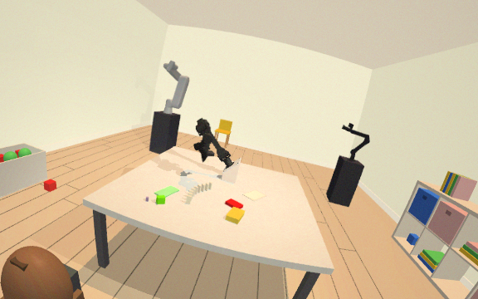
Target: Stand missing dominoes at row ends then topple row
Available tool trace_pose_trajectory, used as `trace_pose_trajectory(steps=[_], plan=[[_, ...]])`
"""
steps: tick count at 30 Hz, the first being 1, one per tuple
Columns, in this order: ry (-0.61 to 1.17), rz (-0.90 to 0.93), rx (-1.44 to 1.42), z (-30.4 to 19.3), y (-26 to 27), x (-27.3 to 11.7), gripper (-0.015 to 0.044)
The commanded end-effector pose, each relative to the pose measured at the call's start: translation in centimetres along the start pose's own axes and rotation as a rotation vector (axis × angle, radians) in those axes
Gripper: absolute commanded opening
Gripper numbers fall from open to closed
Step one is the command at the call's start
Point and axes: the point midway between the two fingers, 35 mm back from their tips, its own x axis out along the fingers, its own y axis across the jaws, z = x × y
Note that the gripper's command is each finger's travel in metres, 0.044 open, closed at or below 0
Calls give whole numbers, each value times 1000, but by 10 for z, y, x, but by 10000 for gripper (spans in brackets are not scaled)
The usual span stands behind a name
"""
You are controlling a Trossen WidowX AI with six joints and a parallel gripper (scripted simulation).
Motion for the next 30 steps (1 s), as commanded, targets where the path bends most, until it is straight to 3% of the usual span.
trace_pose_trajectory(steps=[1, 7, 25, 30], plan=[[-23, 0, -634, 39, -38, -6, 21], [-25, -7, -843, 47, -47, -6, 21], [-25, -7, -843, 47, -47, -6, 21], [-1, 75, -790, 41, -41, 6, 21]])
